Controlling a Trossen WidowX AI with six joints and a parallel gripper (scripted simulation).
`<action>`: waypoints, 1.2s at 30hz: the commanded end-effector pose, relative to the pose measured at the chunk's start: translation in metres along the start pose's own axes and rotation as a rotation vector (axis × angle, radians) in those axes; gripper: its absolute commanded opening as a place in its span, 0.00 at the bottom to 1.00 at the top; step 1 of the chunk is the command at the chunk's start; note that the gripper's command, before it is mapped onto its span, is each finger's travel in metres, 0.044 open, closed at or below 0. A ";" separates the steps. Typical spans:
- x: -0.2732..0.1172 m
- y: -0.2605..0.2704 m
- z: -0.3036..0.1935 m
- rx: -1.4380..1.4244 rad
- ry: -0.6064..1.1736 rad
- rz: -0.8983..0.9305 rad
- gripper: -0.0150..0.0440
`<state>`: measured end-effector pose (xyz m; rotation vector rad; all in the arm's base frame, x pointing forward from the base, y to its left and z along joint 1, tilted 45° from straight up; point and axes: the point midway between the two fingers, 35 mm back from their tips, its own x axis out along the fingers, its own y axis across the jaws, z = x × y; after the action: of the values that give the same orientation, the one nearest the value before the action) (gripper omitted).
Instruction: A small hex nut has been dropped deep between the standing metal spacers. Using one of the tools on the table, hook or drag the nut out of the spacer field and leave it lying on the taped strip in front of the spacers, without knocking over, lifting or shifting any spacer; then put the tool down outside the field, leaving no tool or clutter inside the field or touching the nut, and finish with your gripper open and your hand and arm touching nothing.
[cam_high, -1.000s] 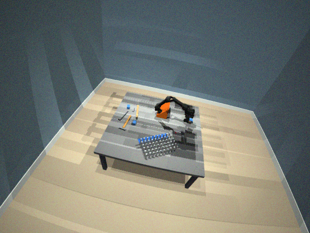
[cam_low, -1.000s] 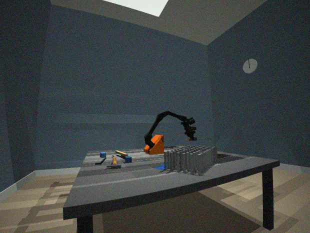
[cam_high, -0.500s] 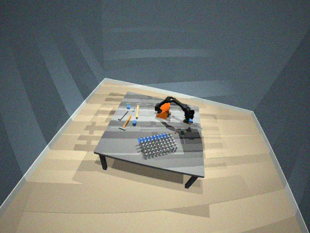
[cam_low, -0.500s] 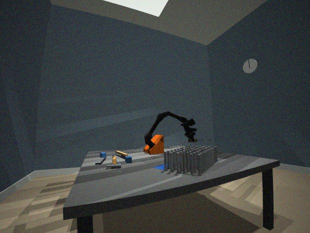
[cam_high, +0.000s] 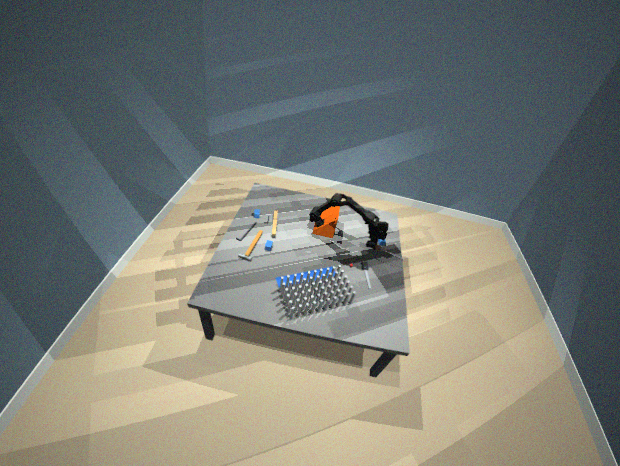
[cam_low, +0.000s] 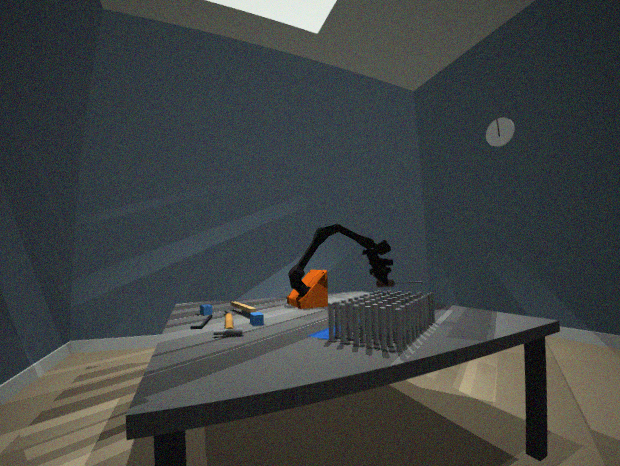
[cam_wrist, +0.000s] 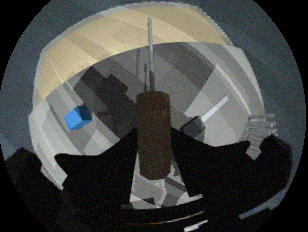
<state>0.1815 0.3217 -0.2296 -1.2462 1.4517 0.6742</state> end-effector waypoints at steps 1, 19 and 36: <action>0.005 -0.001 -0.002 -0.002 0.000 -0.005 0.25; 0.021 -0.002 -0.010 -0.002 0.001 -0.006 0.25; 0.035 -0.002 -0.018 -0.002 0.001 -0.006 0.25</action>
<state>0.1799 0.2971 -0.2547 -1.2468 1.4513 0.6732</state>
